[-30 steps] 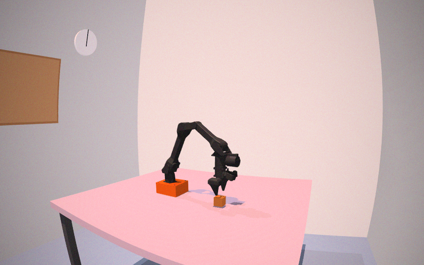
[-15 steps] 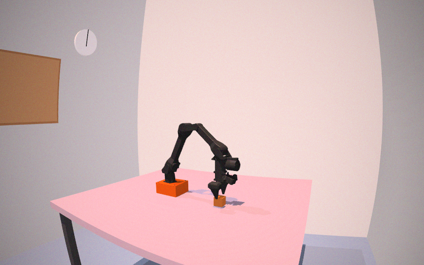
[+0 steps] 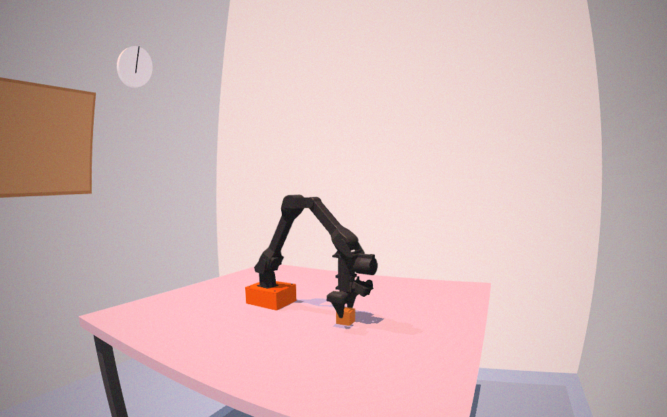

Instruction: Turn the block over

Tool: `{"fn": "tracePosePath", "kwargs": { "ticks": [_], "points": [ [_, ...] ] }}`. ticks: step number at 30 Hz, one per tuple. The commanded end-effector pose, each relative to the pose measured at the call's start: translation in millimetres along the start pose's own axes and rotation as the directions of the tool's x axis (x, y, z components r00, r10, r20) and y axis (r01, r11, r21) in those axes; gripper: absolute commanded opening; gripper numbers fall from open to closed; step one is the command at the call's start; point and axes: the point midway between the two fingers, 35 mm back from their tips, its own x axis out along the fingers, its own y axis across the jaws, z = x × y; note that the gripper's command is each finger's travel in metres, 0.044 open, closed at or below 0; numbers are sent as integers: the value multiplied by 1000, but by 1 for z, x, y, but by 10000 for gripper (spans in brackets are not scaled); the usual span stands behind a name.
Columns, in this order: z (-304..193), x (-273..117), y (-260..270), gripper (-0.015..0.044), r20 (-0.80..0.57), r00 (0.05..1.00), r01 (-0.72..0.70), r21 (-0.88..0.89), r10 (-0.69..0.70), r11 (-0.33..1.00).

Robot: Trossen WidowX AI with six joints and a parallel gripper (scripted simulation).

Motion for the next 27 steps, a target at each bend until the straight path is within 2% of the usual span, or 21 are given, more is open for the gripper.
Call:
{"fn": "tracePosePath", "kwargs": {
  "ticks": [1,3,22,26,27],
  "points": [
    [0,2,-1,282,-1,1000,3,4,-3,1000],
    [0,2,-1,230,-1,1000,3,4,-3,1000],
    [0,2,-1,103,-1,1000,3,4,-3,1000],
    [0,-17,-1,0,-1,1000,3,4,-3,1000],
    [0,-23,-1,0,-1,1000,3,4,-3,1000]
  ]
}}
